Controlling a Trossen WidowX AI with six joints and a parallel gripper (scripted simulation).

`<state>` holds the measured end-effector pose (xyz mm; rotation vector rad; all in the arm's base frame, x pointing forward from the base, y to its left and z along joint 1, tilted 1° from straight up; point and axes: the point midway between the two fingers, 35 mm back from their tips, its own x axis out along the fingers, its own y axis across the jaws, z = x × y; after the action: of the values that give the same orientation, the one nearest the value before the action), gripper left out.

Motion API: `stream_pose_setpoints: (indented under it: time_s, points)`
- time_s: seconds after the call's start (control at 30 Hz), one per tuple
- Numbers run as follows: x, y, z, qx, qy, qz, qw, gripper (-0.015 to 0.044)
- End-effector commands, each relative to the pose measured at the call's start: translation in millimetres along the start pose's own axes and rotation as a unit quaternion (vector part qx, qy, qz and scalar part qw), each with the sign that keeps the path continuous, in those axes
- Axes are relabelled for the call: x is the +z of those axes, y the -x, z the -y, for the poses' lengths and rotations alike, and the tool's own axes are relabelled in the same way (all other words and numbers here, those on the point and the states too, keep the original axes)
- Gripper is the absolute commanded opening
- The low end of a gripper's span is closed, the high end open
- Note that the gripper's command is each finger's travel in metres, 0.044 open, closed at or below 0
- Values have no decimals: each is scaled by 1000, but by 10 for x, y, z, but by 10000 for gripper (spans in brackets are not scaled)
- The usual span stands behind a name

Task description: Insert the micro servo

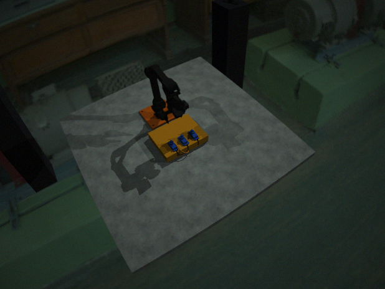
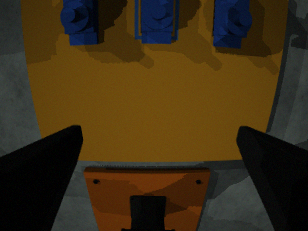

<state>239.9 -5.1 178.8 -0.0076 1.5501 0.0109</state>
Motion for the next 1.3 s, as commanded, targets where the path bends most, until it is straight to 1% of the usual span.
stream_pose_setpoints:
  time_s: [0.0, 0.1, 0.27, 0.33, 1.27]
  points:
    - [-92, -23, 2, 0, 2, -11, 1000, 440]
    - [-82, 26, 2, 0, 2, -8, 1000, 440]
    - [-36, 351, 0, -1, 2, 13, 1000, 440]
    - [-31, 413, 0, -1, 1, 17, 1000, 440]
    - [-31, 413, 0, -1, 1, 17, 1000, 440]
